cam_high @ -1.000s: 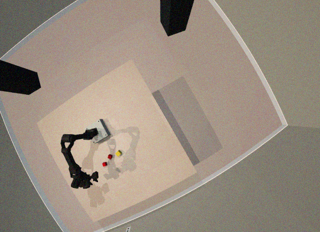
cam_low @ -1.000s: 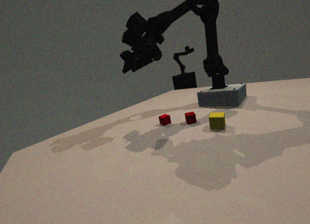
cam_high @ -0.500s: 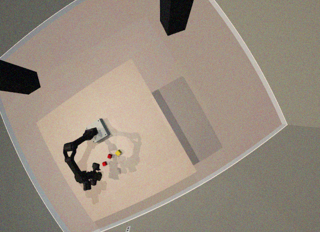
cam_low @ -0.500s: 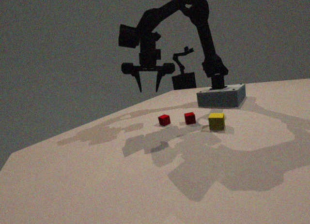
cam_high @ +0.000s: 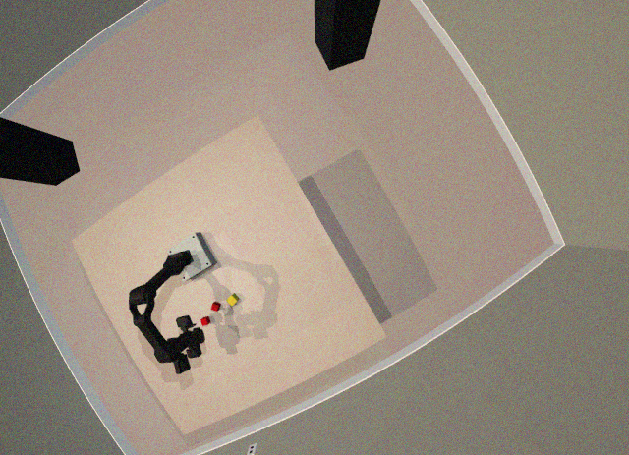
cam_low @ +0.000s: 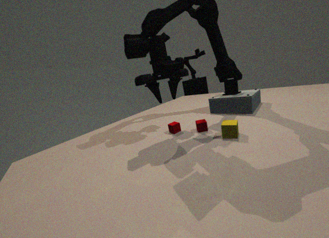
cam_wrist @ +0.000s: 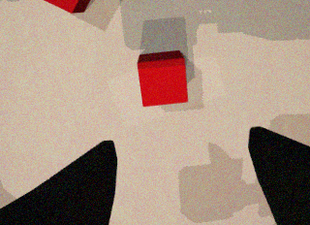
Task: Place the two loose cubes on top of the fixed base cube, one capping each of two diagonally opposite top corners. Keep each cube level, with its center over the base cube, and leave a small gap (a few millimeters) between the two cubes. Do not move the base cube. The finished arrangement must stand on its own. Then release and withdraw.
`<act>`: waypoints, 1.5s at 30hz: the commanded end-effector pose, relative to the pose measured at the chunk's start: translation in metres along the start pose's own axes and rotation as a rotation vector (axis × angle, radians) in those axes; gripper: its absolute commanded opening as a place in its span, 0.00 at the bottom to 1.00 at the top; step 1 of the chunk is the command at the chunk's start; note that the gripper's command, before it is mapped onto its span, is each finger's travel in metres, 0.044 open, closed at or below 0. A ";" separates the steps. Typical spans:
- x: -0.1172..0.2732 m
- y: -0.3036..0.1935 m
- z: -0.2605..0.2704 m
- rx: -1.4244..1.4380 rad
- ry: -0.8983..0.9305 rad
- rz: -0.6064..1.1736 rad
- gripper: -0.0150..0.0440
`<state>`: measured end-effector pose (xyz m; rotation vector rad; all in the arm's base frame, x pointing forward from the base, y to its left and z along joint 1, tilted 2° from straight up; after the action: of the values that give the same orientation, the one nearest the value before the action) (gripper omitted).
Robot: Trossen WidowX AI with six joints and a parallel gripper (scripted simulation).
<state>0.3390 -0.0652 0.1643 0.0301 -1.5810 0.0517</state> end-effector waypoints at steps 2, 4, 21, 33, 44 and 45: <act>-0.040 0.000 0.001 0.009 0.017 0.003 0.70; -0.054 0.000 0.003 0.009 0.017 0.003 0.70; -0.075 0.000 0.003 0.009 0.017 0.003 0.70; -0.094 0.000 0.003 0.009 0.017 0.003 0.70; -0.103 0.000 0.004 0.009 0.017 0.003 0.53; -0.103 0.000 0.004 0.009 0.017 0.003 0.48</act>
<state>0.3360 -0.0663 0.0615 0.0348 -1.5626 0.0523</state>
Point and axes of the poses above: the point midway between the two fingers, 35 mm back from their tips, its own x axis back along the fingers, its own z axis across the jaws, y = z × x, the point moved 8 cm from there along x, back along the fingers, and after that the axes turned 10 degrees about x, right-handed, at the moved point
